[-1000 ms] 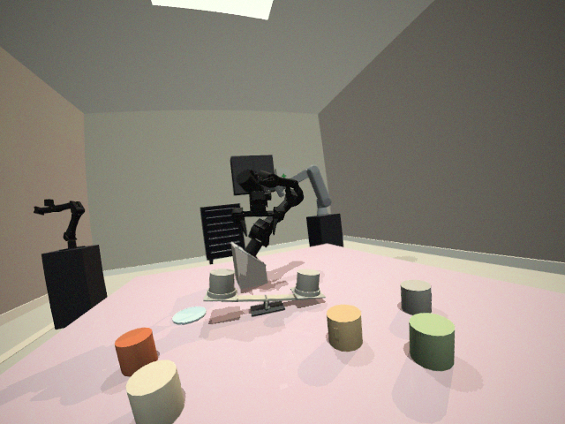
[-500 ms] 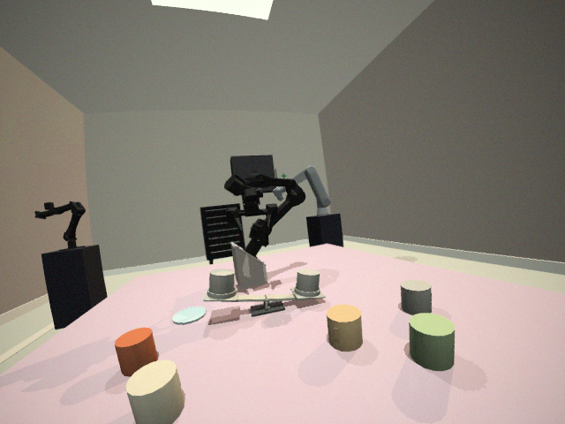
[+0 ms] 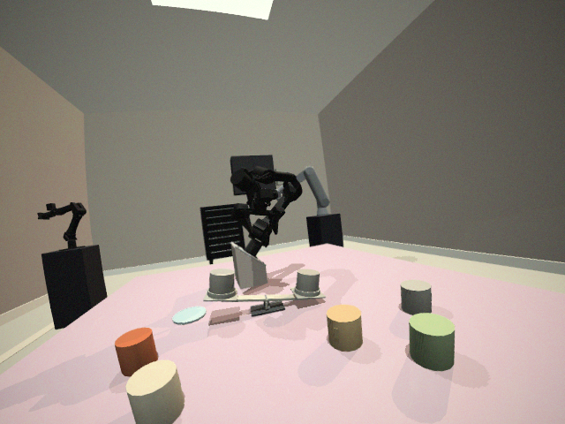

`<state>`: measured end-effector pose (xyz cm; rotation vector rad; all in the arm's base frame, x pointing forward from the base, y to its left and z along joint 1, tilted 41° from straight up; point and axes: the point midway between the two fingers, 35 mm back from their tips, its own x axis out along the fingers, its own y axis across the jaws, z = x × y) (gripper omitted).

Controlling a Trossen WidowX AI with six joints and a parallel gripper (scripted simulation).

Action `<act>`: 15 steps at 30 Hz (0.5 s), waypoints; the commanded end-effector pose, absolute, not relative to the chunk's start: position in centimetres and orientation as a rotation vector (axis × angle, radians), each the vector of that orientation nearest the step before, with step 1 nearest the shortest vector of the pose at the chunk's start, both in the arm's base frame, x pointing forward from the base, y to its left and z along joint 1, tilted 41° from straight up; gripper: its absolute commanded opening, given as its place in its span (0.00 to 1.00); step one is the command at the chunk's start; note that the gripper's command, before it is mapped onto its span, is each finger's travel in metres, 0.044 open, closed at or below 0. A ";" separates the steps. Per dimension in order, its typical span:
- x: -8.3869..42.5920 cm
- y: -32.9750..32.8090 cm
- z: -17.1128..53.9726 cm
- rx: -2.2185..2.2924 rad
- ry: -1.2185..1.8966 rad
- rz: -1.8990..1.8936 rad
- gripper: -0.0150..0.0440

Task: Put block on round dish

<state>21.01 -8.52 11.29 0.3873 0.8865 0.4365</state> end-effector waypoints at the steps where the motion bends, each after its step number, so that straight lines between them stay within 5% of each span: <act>1: 22.3 -7.8 11.3 0.284 0.904 0.525 1.00; 15: 26.7 -3.8 11.5 -0.077 0.898 0.874 1.00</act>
